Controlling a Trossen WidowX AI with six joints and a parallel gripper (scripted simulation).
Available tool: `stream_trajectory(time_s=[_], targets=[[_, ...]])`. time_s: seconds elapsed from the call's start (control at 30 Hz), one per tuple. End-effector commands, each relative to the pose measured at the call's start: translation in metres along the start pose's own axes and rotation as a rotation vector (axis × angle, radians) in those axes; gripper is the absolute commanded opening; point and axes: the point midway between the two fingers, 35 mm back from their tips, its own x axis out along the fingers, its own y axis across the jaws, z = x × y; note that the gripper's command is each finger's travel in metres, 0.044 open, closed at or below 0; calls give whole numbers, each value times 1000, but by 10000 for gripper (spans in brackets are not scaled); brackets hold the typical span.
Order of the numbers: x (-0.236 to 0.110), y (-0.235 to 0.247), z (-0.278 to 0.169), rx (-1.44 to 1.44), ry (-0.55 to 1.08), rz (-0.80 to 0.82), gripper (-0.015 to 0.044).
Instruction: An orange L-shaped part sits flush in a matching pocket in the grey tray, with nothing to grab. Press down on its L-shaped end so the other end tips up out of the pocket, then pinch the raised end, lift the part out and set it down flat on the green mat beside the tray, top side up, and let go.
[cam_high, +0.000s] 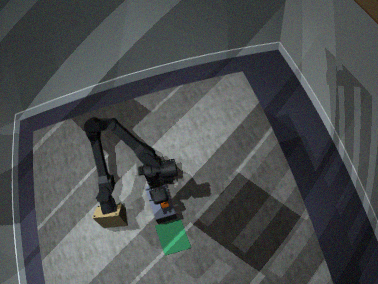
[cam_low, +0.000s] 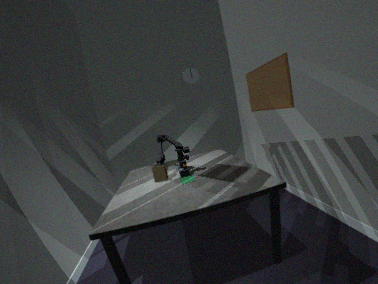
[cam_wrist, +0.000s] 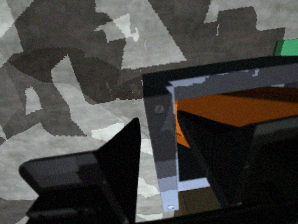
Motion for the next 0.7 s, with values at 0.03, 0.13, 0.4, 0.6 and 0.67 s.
stream_trajectory(time_s=[0.03,0.13,0.4,0.6,0.67], targets=[[-5,4,-1,4,3,-1,180],[-11,10,-2,8,7,-1,180],[-40,4,2,11,8,-14,180],[-106,-2,-1,11,9,-6,180],[-108,-2,-1,11,9,-5,180]])
